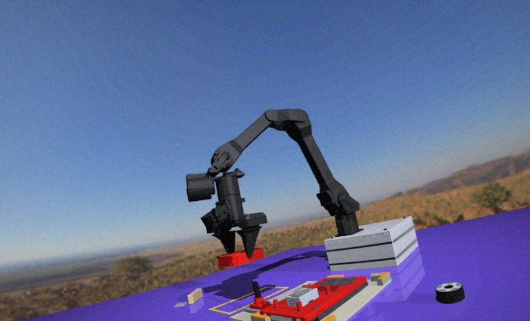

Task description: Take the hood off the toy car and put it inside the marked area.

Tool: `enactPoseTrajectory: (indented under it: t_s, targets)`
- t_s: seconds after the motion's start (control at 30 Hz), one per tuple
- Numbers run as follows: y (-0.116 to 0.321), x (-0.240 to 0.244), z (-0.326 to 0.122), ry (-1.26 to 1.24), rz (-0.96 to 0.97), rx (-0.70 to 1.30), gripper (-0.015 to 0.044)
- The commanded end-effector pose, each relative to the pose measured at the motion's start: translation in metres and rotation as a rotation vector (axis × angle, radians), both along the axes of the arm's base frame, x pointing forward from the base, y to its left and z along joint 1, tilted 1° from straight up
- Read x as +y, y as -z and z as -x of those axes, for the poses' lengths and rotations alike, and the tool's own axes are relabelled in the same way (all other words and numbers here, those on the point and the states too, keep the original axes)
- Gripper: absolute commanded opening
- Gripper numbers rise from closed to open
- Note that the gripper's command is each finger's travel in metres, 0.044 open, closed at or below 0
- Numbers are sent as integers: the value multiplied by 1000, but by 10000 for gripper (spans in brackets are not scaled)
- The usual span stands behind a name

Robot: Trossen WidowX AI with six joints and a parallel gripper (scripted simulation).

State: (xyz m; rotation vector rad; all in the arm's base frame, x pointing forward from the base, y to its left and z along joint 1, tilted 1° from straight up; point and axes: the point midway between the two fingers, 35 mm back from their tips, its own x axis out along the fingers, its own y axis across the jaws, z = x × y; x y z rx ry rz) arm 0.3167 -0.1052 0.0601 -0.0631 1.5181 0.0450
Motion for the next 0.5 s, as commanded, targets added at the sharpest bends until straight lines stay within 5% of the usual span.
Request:
enactPoseTrajectory:
  t_s: [0.0,0.47]
  targets:
    - [4,1,0,-5,-5,2,0]
    - [15,0,-1,-5,-5,2,0]
